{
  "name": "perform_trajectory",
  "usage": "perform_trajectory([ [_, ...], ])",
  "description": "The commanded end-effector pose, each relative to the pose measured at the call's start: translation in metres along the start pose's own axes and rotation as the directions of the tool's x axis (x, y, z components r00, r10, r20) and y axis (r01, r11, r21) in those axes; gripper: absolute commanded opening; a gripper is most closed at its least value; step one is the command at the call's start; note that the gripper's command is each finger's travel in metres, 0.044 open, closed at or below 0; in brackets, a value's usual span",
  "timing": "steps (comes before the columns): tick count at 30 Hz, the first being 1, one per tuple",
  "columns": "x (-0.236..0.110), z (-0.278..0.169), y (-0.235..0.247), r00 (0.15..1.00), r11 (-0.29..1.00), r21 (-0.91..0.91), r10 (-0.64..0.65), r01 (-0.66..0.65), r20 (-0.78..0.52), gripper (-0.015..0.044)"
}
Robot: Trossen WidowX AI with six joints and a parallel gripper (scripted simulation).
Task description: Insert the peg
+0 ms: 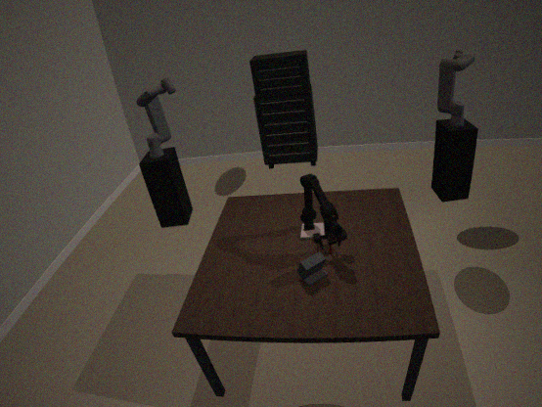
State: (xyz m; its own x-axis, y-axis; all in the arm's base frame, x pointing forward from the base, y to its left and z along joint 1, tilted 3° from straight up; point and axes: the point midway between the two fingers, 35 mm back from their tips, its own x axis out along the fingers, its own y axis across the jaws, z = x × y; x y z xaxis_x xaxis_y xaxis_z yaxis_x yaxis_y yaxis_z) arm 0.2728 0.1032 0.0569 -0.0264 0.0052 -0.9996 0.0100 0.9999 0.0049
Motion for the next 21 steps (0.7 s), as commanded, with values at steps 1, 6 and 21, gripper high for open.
perform_trajectory([
  [1, 0.0048, -0.0001, -0.0011, 1.0, 1.0, 0.002, -0.006, 0.006, 0.001, 0.044],
  [6, 0.0014, -0.0002, -0.0001, 1.0, 1.0, 0.0, 0.0, 0.0, -0.001, 0.0309],
  [21, 0.0014, -0.0002, -0.0001, 1.0, 1.0, 0.0, 0.0, 0.0, -0.001, 0.0032],
])
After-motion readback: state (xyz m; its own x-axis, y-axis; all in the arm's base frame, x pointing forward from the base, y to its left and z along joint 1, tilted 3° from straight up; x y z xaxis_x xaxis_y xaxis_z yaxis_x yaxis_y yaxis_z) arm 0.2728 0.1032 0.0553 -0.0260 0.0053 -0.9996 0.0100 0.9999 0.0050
